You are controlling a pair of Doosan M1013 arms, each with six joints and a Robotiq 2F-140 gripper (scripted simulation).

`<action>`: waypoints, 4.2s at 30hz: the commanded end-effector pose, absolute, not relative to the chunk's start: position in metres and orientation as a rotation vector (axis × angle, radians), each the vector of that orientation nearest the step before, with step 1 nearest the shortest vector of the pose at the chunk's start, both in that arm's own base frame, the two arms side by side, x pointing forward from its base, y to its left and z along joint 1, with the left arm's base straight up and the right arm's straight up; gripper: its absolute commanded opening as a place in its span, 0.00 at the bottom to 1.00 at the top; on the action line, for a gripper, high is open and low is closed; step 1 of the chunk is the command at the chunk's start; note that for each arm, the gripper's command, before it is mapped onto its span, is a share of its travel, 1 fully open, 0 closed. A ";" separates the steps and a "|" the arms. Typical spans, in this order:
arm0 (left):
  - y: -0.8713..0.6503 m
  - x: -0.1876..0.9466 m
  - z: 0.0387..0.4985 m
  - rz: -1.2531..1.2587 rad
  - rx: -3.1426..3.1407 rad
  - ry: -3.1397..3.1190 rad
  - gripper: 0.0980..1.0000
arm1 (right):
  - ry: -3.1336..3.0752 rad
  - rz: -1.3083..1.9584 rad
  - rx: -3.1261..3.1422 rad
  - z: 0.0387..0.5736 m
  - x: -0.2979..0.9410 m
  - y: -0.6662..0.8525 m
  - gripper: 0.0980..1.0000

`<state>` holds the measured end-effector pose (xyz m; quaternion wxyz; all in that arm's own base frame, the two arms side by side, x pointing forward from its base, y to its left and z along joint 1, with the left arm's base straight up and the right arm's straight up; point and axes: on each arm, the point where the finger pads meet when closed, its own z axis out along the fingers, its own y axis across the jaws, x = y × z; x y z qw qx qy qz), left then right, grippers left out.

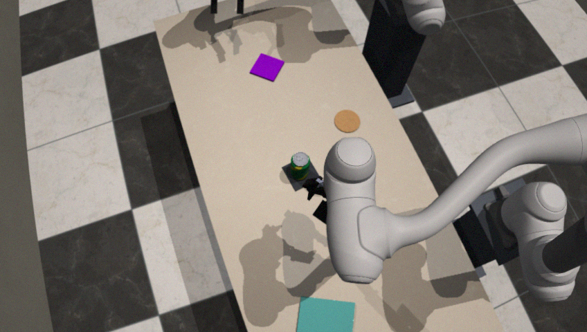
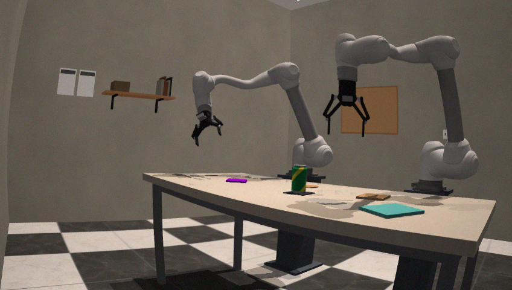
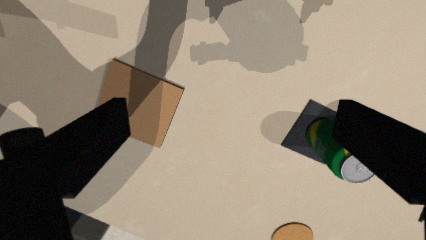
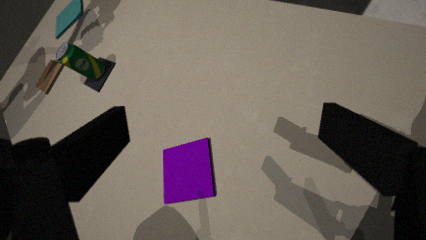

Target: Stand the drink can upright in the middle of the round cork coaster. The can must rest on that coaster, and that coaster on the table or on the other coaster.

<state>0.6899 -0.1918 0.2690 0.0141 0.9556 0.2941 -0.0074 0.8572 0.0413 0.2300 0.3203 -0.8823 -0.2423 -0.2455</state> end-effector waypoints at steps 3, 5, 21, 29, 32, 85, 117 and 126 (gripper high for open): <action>-0.288 0.694 0.242 0.002 2.861 1.294 1.00 | -0.622 -0.631 -2.331 0.226 0.839 -0.004 1.00; -0.288 0.694 0.242 0.002 2.861 1.294 1.00 | -0.622 -0.631 -2.331 0.226 0.839 -0.004 1.00; -0.433 0.696 0.179 0.002 2.838 1.344 1.00 | -0.157 -0.377 -2.477 0.187 0.741 -0.147 1.00; -0.433 0.696 0.100 0.001 2.838 1.344 1.00 | 0.198 -0.189 -2.507 0.160 0.641 -0.238 1.00; -0.433 0.696 0.100 0.001 2.838 1.344 1.00 | 0.324 -0.122 -2.502 0.152 0.598 -0.268 1.00; -0.433 0.696 0.100 0.001 2.838 1.344 0.00 | 1.683 0.719 -1.828 0.121 0.044 -0.319 1.00; -0.437 0.691 0.200 0.002 2.838 1.344 0.00 | 1.683 0.719 -1.828 0.121 0.044 -0.319 1.00; -0.465 0.658 0.201 0.002 2.838 1.344 0.00 | 1.683 0.719 -1.828 0.121 0.044 -0.319 1.00</action>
